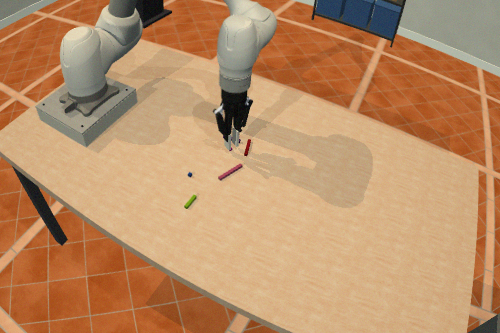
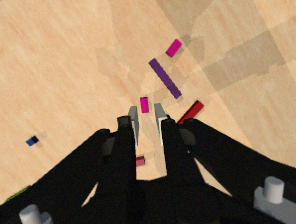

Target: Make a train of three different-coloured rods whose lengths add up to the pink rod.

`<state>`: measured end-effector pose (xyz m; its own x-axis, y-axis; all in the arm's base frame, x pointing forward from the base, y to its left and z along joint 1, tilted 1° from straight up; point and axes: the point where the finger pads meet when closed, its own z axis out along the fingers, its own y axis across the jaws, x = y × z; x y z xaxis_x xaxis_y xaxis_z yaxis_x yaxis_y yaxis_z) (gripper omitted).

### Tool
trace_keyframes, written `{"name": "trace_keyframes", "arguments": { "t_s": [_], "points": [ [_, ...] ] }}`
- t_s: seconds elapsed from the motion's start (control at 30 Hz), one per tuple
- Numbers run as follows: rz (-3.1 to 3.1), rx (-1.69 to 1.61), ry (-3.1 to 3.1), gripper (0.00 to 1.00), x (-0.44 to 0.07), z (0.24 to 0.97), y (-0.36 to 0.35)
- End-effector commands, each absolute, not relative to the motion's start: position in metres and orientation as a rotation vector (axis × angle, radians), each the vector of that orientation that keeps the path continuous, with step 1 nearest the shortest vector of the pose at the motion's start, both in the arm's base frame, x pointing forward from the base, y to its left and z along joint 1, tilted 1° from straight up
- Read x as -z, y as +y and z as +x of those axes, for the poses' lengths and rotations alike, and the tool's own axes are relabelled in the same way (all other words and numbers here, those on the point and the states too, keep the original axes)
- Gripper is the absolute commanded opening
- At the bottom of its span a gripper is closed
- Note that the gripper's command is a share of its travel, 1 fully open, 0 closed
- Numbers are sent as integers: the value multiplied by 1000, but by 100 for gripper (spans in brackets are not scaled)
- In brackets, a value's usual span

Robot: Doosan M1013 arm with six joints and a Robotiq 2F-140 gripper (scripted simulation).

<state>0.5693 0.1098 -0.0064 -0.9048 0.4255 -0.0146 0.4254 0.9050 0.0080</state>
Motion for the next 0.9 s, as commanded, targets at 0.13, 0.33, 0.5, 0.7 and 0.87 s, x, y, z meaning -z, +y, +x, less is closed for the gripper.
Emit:
{"name": "trace_keyframes", "arguments": {
  "t_s": [0.13, 0.33, 0.5, 0.7, 0.87],
  "points": [
    [675, -8, 3058, 15, 10, 561, 111],
    [675, -8, 3058, 15, 10, 561, 111],
    [675, -8, 3058, 15, 10, 561, 111],
    [675, -8, 3058, 15, 10, 561, 111],
    [675, -8, 3058, 15, 10, 561, 111]
  ]
}}
